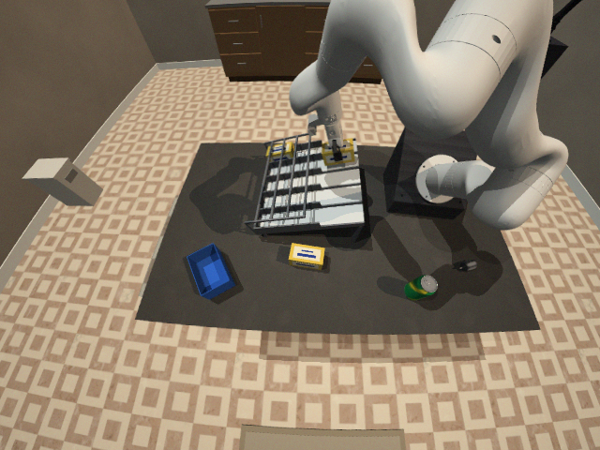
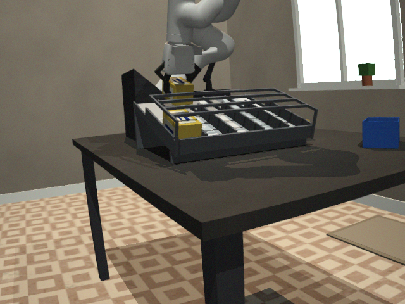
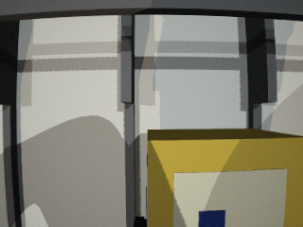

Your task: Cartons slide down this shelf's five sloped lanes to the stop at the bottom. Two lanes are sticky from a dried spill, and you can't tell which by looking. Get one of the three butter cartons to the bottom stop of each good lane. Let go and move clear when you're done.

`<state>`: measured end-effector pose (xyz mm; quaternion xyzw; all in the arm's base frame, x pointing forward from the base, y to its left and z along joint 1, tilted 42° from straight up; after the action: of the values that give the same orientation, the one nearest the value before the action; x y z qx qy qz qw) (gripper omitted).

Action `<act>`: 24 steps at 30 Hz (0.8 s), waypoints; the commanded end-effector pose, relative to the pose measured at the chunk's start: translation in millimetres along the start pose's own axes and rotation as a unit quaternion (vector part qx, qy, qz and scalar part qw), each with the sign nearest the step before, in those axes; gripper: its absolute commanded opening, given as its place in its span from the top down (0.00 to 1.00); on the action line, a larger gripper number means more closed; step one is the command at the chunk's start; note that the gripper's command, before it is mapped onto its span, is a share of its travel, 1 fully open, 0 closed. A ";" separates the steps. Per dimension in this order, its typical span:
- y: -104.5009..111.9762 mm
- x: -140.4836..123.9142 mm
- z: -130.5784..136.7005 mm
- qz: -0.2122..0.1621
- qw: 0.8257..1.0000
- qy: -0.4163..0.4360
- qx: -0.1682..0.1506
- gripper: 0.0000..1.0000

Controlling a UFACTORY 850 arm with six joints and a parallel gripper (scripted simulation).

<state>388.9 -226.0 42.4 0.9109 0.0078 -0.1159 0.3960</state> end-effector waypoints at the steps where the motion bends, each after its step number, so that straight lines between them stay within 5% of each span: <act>1: 0.9 0.4 0.2 0.001 1.000 0.000 0.000 1.00; 24: -4.3 0.8 -0.6 0.001 1.000 0.000 0.000 1.00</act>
<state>389.3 -223.4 40.2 0.9108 0.0076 -0.1157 0.3962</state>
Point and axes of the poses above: the point where the finger pads meet when closed, its own y axis back along the fingers, its own z axis across the jaws, x = y × z, the point moved 7 cm from there along y, back along the fingers, and after that the axes turned 3 degrees about -y, right-handed, at the moved point
